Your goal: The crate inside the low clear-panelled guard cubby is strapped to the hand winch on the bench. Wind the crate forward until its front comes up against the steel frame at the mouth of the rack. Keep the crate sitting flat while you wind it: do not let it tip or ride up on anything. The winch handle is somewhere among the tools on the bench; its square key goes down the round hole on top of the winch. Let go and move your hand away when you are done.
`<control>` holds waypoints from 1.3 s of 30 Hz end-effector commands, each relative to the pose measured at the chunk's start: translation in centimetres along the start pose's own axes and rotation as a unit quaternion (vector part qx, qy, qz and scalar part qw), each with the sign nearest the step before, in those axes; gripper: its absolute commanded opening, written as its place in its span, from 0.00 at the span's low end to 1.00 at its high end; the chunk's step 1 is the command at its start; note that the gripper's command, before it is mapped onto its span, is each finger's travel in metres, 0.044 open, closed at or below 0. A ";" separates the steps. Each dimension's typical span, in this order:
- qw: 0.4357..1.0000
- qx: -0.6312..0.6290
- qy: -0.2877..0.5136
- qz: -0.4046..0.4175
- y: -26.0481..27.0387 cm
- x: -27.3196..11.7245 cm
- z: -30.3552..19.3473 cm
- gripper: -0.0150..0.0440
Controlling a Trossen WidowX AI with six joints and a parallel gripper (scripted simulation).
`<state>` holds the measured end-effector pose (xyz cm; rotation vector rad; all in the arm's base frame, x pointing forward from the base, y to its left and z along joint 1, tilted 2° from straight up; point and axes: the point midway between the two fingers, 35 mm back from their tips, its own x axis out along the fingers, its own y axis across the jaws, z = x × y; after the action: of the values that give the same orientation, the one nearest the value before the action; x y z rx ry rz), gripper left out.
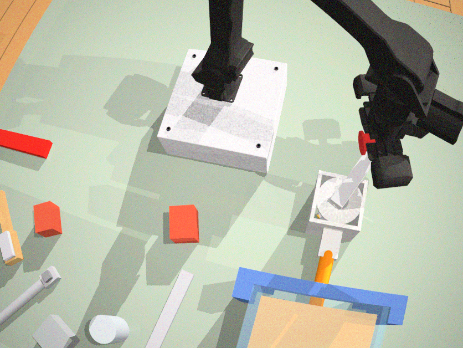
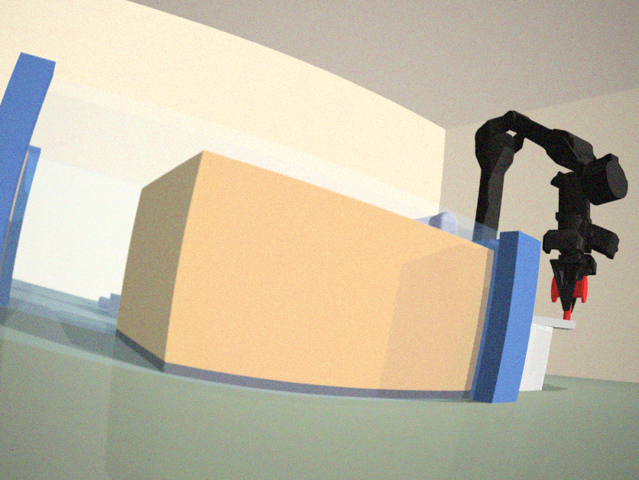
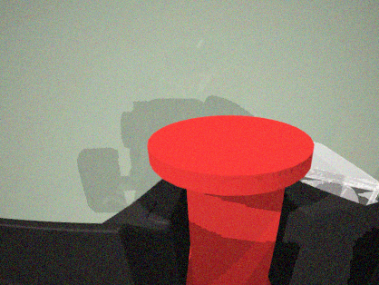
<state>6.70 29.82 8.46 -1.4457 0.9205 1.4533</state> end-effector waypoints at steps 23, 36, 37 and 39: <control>1.000 0.003 0.011 0.010 2.0 0.1 -3.3 0.25; 1.000 0.003 0.012 0.010 2.4 0.1 -4.8 0.25; 1.000 0.003 0.012 0.010 2.4 0.1 -4.9 0.25; 1.000 0.003 0.012 0.010 2.4 0.0 -5.1 0.25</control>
<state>6.12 25.41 8.17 -1.4361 0.9337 1.4615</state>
